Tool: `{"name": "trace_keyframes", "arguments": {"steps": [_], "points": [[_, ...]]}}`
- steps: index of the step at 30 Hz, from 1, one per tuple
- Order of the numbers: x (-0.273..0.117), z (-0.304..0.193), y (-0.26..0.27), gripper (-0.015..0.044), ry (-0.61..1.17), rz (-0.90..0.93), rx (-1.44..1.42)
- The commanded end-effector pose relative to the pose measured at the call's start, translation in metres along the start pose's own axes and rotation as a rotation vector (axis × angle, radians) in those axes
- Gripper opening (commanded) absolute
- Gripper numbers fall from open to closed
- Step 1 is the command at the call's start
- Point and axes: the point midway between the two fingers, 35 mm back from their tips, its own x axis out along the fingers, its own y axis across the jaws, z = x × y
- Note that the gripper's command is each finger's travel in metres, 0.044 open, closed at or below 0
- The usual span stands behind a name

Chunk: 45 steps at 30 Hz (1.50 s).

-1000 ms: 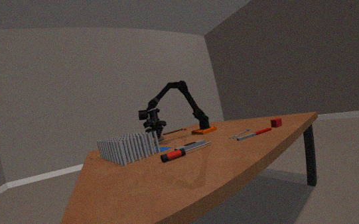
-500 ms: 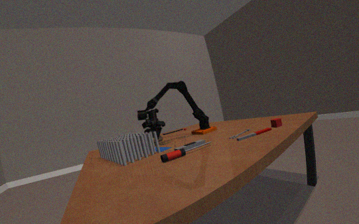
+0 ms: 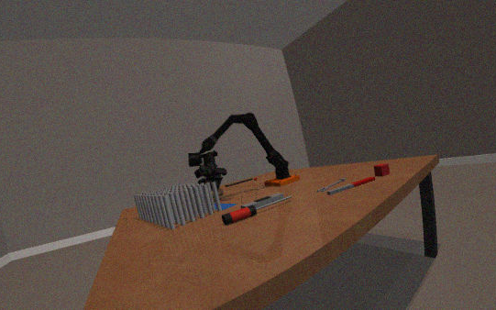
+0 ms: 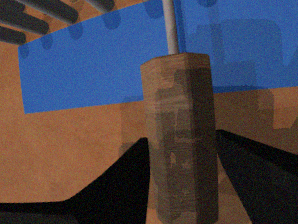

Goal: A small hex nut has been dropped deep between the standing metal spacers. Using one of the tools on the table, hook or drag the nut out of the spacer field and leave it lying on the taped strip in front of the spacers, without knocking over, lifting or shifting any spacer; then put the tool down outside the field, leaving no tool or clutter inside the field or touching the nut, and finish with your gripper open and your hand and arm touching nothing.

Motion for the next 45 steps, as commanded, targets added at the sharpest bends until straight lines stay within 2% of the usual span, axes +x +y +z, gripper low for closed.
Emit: {"name": "trace_keyframes", "arguments": {"steps": [1, 45], "points": [[-0.002, 0.006, -0.001, 0.0, -0.007, -0.006, -0.001], [0.013, 0.021, -0.003, 0.0, -0.01, -0.006, -0.002]]}}
